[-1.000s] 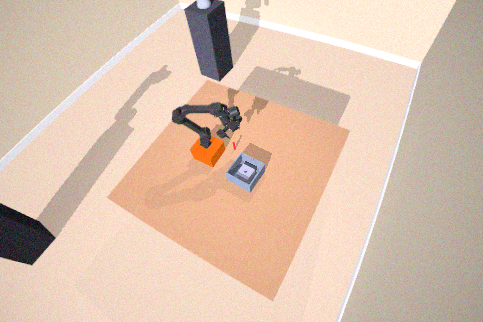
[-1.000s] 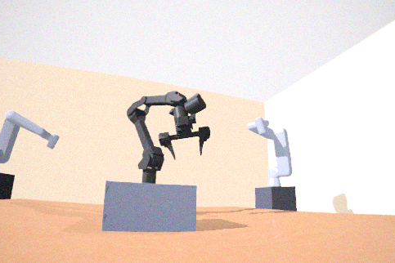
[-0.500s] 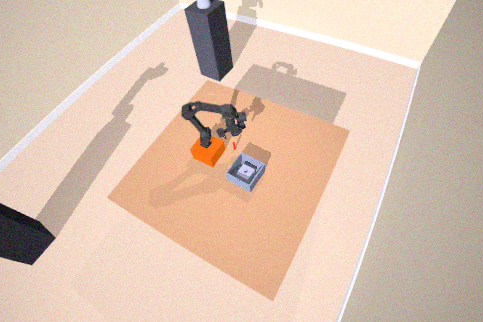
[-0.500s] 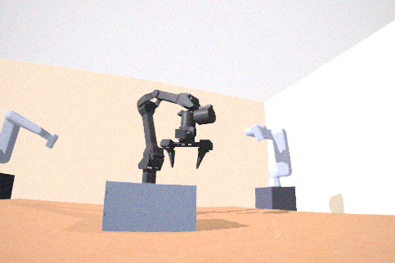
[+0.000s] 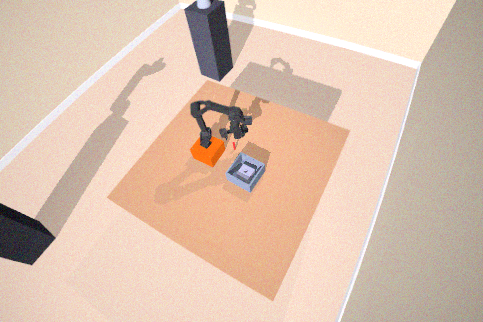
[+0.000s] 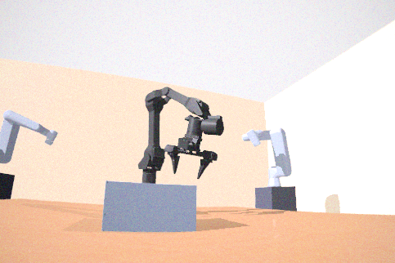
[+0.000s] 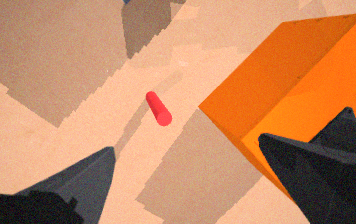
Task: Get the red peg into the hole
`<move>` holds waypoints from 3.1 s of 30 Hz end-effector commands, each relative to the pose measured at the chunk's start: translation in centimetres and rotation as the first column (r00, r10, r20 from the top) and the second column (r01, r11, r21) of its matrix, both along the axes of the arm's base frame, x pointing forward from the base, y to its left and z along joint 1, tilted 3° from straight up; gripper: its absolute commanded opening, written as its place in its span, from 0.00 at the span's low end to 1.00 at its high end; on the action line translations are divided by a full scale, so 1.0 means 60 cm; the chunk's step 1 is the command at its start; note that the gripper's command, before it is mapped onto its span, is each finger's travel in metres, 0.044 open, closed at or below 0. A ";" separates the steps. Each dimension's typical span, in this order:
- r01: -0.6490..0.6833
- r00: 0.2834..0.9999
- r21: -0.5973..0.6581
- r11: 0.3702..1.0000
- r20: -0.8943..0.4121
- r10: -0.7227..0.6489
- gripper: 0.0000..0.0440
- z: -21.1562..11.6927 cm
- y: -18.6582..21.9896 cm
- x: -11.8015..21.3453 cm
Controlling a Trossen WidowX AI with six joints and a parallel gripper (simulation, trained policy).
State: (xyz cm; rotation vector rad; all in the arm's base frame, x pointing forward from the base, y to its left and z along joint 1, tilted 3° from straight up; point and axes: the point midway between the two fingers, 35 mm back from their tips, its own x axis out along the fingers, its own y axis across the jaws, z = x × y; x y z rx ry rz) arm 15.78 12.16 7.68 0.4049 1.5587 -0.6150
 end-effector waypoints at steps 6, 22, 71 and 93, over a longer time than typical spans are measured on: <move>0.024 0.999 -0.007 1.000 -0.022 -0.024 1.00 -0.015 0.015 0.012; 0.024 1.000 0.011 1.000 -0.006 -0.024 1.00 0.011 0.039 0.030; 0.042 0.994 -0.061 0.997 -0.101 -0.048 1.00 -0.031 0.024 0.006; 0.057 0.997 -0.063 0.996 -0.056 -0.061 0.99 -0.151 0.020 0.013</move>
